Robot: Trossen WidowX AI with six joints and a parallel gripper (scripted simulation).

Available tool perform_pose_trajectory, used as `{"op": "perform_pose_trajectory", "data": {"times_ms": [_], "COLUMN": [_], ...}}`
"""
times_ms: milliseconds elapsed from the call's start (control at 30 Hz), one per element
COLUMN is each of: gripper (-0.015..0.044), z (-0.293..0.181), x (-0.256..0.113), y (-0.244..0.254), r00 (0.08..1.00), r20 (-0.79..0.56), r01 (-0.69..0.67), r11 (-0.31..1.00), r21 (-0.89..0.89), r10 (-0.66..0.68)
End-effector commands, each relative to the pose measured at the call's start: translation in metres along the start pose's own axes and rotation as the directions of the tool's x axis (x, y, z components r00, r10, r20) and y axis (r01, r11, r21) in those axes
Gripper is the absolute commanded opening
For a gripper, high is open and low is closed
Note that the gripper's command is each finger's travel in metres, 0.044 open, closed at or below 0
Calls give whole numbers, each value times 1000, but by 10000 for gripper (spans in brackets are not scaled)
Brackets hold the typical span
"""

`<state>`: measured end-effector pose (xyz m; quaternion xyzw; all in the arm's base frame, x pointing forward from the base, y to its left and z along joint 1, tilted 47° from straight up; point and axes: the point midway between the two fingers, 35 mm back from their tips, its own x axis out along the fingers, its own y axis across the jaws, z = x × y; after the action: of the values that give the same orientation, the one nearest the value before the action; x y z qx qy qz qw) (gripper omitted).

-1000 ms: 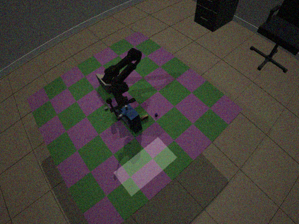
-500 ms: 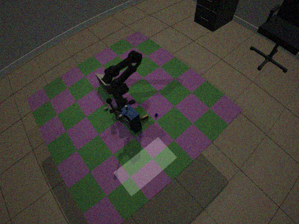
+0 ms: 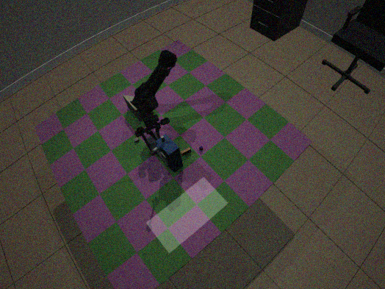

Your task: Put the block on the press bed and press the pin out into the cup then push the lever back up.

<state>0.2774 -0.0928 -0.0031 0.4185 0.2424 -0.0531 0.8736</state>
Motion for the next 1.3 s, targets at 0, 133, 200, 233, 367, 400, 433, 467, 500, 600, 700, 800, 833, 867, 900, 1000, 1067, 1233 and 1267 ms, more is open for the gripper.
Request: {"op": "perform_pose_trajectory", "data": {"times_ms": [0,133,200,233,367,400,433,467,500,600,700,800,833,867,900,1000,1067,1233,1267], "gripper": [30,30,30,30,30,30,30,30,30,30,109,187,214,240,266,300,300,300,300], "z": [0,-3,-8,-11,-29,-33,-35,-36,-36,-36,-36,-36,-36,-36,-36,-36,-36,-36,-36], "x": [-13,-5,6,12,33,37,40,40,40,40,40,40,40,40,40,40,40,40,40], "y": [0,0,0,-1,-4,-5,-5,-5,-5,-5,-5,-5,-5,-5,-5,-5,-5,-5,-5], "r00": [1000,999,996,994,981,977,974,974,974,974,974,974,974,974,974,974,974,974,974], "r20": [-2,-23,-52,-67,-127,-139,-147,-149,-149,-149,-149,-149,-149,-149,-149,-149,-149,-149,-149], "r01": [-8,-34,-70,-88,-162,-178,-187,-190,-190,-190,-190,-190,-190,-190,-190,-190,-190,-190,-190], "r11": [1000,999,997,995,982,979,977,976,976,976,976,976,976,976,976,976,976,976,976], "r21": [-3,-20,-43,-54,-94,-101,-105,-107,-107,-107,-107,-107,-107,-107,-107,-107,-107,-107,-107], "r10": [8,33,67,84,150,163,171,173,173,173,173,173,173,173,173,173,173,173,173]}}
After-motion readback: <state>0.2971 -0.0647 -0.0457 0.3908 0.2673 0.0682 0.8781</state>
